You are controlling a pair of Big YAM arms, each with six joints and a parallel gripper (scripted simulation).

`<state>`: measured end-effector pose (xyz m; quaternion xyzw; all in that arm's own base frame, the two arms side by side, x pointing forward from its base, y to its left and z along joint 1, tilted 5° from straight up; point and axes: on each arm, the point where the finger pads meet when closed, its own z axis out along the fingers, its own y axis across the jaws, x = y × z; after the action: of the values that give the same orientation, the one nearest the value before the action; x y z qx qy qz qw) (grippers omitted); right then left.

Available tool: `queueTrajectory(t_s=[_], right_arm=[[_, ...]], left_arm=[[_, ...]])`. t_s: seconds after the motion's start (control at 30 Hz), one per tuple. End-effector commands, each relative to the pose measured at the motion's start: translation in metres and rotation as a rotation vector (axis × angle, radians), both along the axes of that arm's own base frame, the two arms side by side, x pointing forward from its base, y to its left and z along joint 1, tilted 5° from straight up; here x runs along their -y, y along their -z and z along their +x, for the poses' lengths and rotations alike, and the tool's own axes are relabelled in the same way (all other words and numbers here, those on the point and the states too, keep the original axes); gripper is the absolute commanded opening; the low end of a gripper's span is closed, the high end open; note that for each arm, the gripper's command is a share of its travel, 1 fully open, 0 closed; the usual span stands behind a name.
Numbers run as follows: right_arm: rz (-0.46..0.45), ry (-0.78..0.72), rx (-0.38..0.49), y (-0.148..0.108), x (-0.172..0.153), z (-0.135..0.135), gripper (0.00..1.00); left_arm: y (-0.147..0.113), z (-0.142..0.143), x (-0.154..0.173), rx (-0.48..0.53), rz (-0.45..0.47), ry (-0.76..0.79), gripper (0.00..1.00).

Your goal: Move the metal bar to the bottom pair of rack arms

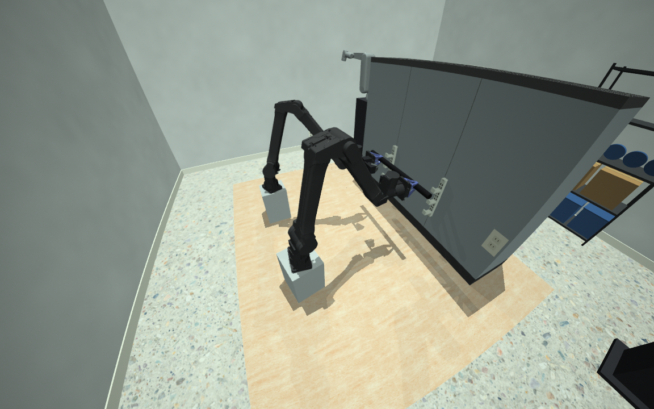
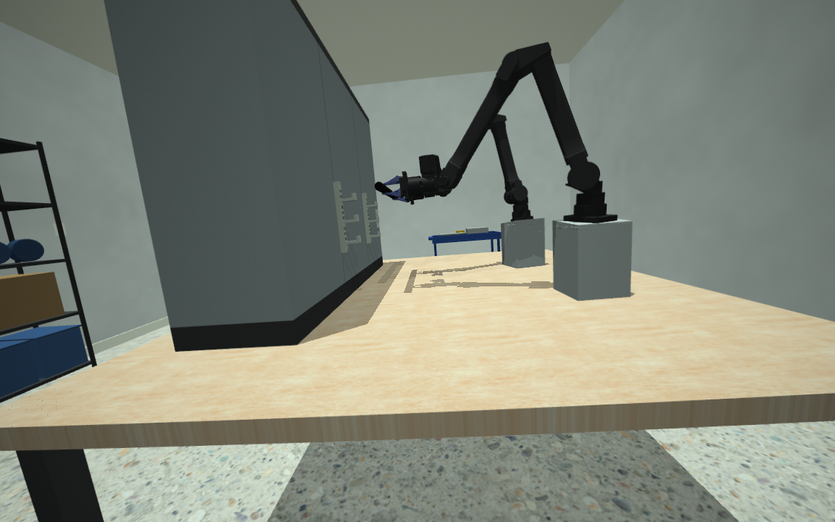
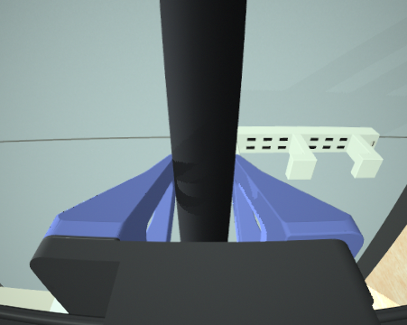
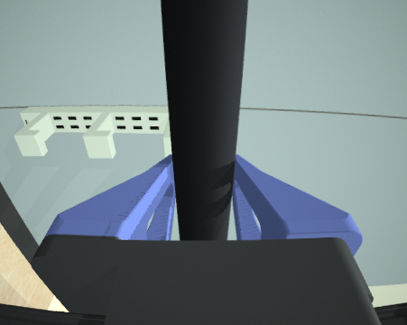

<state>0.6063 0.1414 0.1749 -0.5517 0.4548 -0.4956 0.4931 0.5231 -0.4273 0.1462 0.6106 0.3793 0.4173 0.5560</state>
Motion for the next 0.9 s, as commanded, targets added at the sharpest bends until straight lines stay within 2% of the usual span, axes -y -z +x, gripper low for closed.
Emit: queueTrajectory(t_s=[0.0,0.87], right_arm=[[0.025,0.011,0.087,-0.052,0.001,-0.004,0.0],[0.025,0.011,0.087,-0.054,0.001,-0.04,0.0]], left_arm=[[-0.053,-0.004,-0.004,0.076,-0.052,-0.008,0.0],[-0.058,-0.037,-0.019,0.076,-0.052,-0.008,0.0]])
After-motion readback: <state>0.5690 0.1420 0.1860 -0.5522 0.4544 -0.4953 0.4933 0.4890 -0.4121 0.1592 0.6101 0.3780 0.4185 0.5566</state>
